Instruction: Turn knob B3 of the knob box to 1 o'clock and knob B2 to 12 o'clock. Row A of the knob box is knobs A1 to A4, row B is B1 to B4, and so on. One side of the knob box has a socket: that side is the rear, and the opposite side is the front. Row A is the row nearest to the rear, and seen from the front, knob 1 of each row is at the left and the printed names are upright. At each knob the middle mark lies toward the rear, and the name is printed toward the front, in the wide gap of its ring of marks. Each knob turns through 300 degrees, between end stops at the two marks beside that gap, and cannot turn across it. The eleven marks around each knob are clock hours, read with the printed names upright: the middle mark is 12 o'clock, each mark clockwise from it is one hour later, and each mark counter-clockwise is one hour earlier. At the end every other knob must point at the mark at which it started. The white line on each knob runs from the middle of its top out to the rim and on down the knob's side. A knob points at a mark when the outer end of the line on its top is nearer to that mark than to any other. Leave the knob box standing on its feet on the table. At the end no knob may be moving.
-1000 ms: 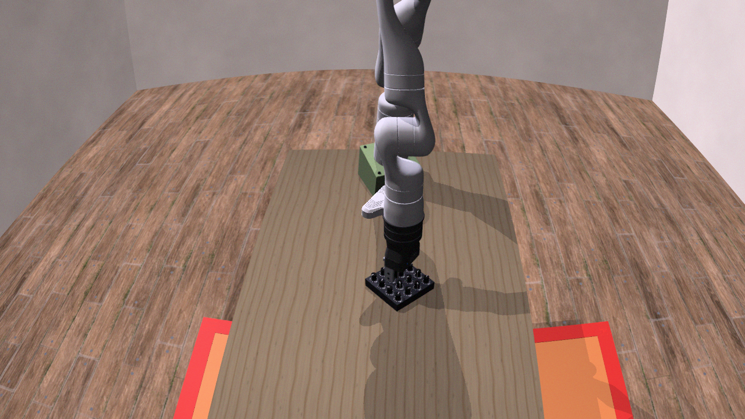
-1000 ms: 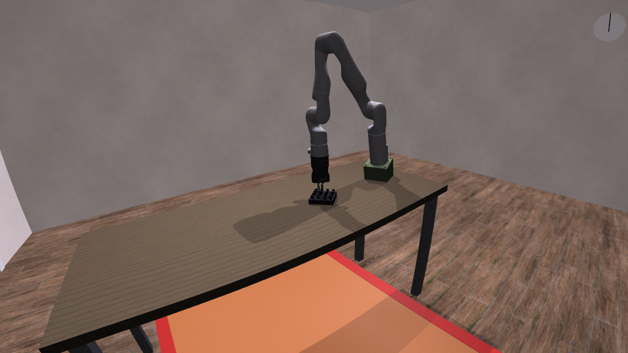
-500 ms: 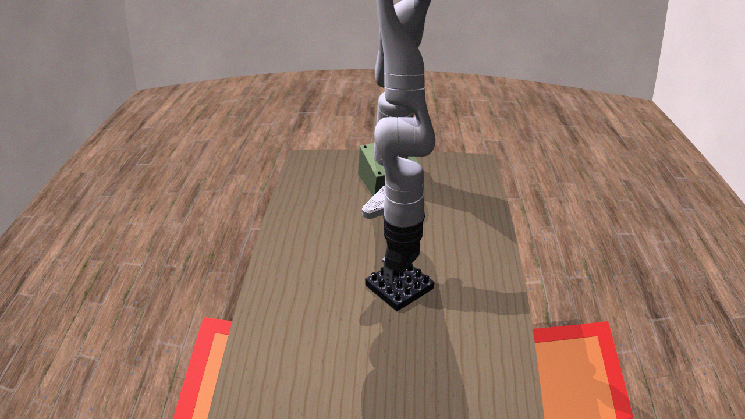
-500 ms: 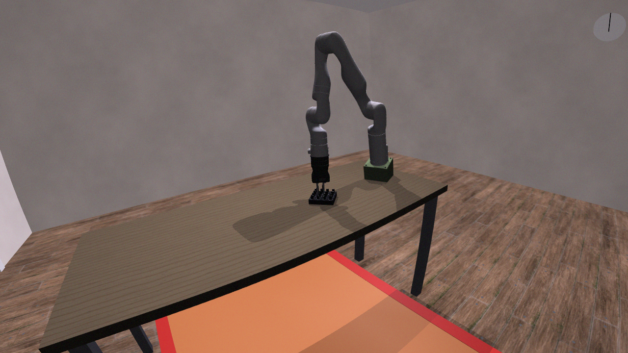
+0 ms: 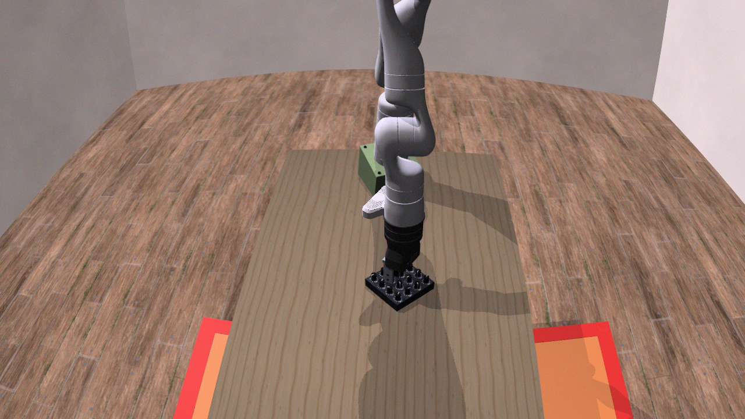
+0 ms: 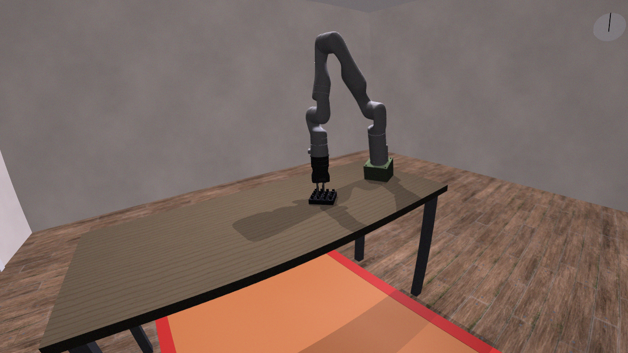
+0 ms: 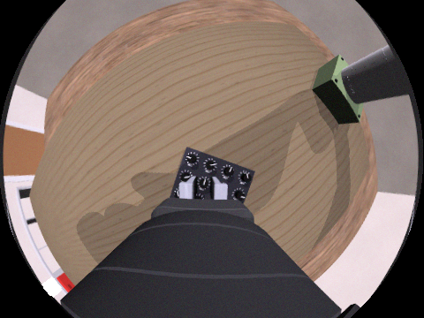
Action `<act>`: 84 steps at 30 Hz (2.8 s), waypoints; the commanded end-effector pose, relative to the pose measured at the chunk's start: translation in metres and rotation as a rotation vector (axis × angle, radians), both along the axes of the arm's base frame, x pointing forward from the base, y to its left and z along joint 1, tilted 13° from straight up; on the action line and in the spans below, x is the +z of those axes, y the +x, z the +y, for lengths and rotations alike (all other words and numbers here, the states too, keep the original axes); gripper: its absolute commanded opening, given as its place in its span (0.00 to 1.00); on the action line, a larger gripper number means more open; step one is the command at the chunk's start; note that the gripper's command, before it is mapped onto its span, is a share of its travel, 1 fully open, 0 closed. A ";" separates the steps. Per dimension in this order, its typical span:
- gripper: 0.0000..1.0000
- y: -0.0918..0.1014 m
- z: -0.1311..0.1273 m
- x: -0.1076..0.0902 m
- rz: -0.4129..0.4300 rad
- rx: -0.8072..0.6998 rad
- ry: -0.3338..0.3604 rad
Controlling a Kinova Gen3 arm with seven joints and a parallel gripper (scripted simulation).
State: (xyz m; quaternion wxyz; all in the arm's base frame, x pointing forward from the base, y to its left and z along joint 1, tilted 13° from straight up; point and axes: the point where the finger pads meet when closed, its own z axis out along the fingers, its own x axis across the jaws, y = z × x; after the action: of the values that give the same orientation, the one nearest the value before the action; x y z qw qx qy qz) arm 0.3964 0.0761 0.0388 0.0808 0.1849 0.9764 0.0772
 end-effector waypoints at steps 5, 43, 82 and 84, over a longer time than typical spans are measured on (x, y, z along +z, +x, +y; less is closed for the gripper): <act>0.46 0.000 0.000 0.002 -0.002 0.000 0.000; 0.46 -0.011 -0.003 0.040 0.004 -0.047 0.009; 0.46 -0.032 0.008 0.053 0.031 -0.262 0.052; 0.46 -0.032 0.008 0.053 0.031 -0.262 0.052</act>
State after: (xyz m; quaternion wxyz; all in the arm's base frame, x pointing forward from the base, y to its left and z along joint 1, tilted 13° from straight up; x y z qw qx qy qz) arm 0.3642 0.0839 0.0908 0.0697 0.3141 0.9427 0.0879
